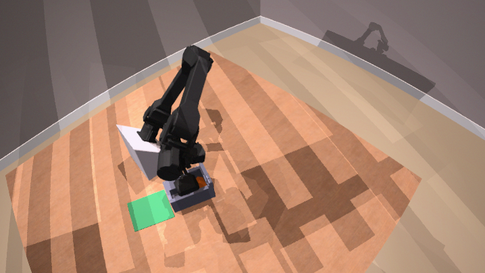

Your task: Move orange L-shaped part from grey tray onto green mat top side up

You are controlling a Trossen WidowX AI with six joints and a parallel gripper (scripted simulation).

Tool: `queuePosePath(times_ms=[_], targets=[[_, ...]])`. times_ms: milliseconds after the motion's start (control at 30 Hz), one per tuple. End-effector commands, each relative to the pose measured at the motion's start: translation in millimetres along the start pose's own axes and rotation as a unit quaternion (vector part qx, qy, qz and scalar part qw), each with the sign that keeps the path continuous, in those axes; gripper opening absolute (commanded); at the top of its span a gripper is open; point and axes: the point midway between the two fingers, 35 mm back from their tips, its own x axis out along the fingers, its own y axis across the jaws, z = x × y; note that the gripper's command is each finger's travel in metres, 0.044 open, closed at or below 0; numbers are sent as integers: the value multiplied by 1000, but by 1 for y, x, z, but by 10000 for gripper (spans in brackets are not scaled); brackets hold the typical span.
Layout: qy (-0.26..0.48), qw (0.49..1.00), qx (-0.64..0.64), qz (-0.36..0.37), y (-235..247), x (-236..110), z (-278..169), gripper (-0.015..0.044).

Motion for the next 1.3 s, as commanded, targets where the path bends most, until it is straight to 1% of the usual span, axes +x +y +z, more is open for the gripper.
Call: queuePosePath(times_ms=[0,700,833,1200,1267], targets=[[-4,1000,4,3,2,8,1,280],[-5,1000,4,3,4,38,1,280],[-2,1000,0,1,1,34,1,175],[-2,1000,0,1,1,34,1,102],[-2,1000,0,1,1,34,1,49]])
